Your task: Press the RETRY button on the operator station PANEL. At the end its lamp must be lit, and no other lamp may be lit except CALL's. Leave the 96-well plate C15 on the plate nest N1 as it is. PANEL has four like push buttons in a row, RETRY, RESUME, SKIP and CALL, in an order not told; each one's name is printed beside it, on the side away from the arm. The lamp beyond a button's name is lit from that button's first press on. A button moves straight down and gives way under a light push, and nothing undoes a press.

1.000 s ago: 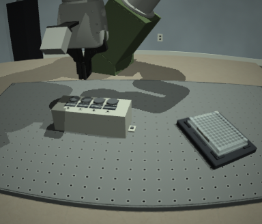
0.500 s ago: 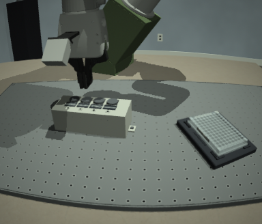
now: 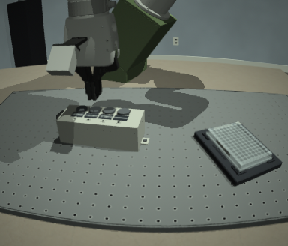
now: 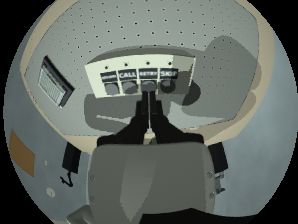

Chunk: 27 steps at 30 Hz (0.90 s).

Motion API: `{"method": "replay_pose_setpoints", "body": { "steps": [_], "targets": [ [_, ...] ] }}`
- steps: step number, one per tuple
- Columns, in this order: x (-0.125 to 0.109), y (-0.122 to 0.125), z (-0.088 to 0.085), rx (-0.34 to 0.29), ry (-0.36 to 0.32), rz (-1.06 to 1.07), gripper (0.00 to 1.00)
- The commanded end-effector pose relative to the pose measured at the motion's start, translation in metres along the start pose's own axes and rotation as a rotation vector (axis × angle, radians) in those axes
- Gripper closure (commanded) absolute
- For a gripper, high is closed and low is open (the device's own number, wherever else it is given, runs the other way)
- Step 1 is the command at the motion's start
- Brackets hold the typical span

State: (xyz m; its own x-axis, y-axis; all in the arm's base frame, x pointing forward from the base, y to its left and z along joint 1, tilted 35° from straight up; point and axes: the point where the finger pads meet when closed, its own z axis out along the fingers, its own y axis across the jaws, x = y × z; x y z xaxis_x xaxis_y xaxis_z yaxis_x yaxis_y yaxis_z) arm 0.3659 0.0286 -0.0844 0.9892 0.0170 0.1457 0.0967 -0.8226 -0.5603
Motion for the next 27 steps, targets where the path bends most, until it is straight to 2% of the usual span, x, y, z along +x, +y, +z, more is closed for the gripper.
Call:
{"method": "replay_pose_setpoints", "body": {
  "steps": [1,27],
  "targets": [
    [0.001,0.000,0.001,-0.001,0.002,0.000,1.00],
    [0.001,0.000,0.016,-0.001,0.002,0.000,1.00]
  ]
}}
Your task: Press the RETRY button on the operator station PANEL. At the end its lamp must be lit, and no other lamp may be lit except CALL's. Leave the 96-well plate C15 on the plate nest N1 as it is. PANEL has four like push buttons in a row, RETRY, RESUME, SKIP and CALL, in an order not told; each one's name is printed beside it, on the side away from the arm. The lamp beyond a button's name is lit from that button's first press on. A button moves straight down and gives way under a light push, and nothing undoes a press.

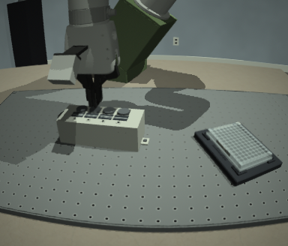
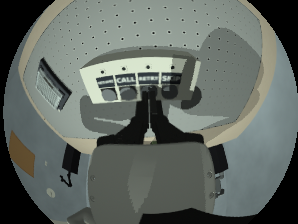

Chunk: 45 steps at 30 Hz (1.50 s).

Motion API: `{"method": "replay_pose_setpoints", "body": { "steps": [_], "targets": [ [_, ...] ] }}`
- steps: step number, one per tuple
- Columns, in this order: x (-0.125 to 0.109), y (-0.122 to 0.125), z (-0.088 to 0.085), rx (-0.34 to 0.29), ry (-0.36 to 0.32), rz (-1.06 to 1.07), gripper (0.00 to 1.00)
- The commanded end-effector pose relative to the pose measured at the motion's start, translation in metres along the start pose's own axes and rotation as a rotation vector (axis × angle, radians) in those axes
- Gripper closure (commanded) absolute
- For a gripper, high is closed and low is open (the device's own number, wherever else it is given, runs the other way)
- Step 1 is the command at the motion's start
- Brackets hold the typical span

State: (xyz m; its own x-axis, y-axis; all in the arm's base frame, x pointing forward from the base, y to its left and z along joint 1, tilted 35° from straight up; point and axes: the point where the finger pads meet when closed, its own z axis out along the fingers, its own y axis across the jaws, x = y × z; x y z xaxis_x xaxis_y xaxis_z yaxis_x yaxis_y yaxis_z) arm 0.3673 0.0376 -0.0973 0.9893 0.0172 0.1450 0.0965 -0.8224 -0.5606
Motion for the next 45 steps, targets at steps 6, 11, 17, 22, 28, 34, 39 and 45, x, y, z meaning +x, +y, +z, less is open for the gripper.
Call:
{"method": "replay_pose_setpoints", "body": {
  "steps": [6,11,17,22,28,34,39,45],
  "targets": [
    [0.001,0.000,0.004,-0.001,0.003,-0.001,1.00],
    [0.001,0.000,0.007,-0.001,0.003,-0.001,1.00],
    [0.001,0.000,0.010,-0.001,0.003,0.000,1.00],
    [0.001,0.000,0.012,-0.001,0.003,0.000,1.00],
    [0.001,0.000,0.012,-0.001,0.003,0.000,1.00],
    [0.001,0.000,0.012,-0.001,0.003,0.000,1.00],
    [0.001,0.000,0.012,-0.001,0.003,0.000,1.00],
    [0.001,0.000,0.012,-0.001,0.003,0.000,1.00]
  ]
}}
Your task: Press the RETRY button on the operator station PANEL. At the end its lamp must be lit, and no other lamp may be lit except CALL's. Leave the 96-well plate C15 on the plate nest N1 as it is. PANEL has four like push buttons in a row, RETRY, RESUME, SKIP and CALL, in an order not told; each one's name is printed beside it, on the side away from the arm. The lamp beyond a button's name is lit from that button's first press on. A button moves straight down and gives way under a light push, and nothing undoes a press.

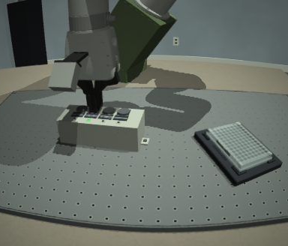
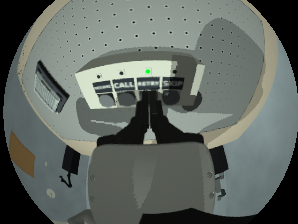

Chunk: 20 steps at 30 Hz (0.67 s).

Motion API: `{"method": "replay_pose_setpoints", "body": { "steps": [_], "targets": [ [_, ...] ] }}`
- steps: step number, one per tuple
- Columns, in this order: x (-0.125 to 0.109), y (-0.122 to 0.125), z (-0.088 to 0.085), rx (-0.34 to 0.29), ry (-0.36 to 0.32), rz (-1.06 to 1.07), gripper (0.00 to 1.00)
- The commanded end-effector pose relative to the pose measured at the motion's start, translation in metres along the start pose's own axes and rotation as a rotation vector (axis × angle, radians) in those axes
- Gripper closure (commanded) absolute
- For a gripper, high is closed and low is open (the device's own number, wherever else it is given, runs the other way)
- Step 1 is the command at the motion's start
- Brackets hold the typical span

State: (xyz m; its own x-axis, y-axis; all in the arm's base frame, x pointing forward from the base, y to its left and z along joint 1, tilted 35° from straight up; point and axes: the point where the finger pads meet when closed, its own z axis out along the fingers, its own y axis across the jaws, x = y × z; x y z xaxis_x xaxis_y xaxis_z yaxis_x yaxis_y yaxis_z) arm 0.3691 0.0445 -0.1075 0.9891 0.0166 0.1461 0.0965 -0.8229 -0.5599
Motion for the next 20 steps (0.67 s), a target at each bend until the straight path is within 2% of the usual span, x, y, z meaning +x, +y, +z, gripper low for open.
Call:
{"method": "replay_pose_setpoints", "body": {
  "steps": [1,6,20],
  "targets": [
    [0.0008,0.0001,-0.0001,0.000,0.001,0.000,1.00],
    [0.0008,0.0001,-0.0051,0.000,0.001,0.000,1.00],
    [0.0008,0.0001,-0.0051,0.000,0.001,0.000,1.00]
  ]
}}
